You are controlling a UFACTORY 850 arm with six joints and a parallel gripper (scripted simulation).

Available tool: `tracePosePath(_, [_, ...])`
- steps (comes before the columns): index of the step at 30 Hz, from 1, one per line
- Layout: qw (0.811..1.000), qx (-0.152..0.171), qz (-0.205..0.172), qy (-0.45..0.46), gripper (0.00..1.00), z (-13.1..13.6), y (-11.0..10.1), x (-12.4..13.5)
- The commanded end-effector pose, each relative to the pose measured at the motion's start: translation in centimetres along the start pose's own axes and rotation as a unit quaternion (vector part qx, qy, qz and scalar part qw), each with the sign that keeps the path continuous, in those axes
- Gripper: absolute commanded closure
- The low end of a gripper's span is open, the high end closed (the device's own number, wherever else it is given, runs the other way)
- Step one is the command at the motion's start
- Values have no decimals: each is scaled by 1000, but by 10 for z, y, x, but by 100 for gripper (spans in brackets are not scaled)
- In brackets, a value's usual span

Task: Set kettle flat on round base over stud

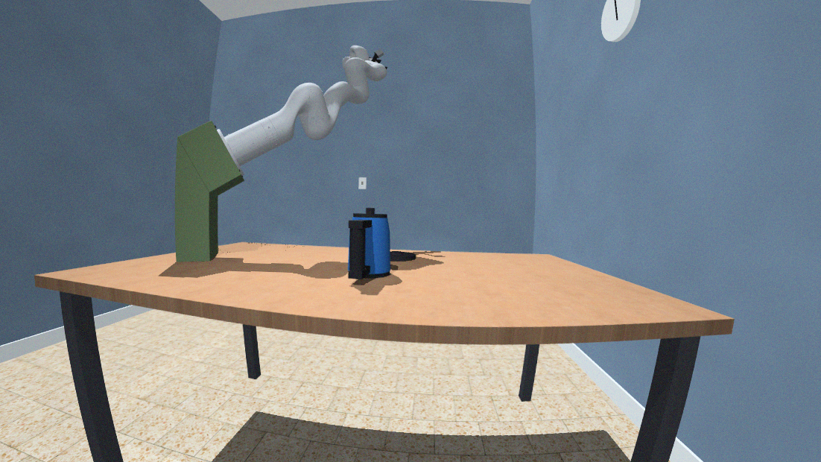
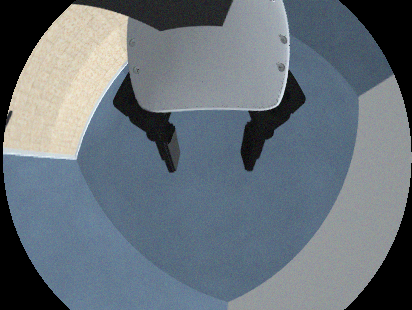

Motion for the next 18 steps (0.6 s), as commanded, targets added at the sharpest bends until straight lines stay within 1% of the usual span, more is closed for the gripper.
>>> tracePosePath(1, [999, -6, -22, 22, 19, -10, -9, -6])
tracePosePath(8, [994, -26, -80, 75, 19, -37, -37, -22])
tracePosePath(15, [980, -50, -144, 131, 19, -65, -72, -43])
tracePosePath(17, [980, -50, -144, 131, 19, -65, -72, -43])
tracePosePath(18, [977, -54, -154, 138, 19, -70, -77, -46])
Point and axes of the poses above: the point where the finger pads meet when closed, its own y axis out along the fingers, its own z axis across the jaws, x = y × z, the point moved 8 cm from there along -y, back along the fingers, and after that the axes turned 15 degrees about -y, right-handed, at the moved point
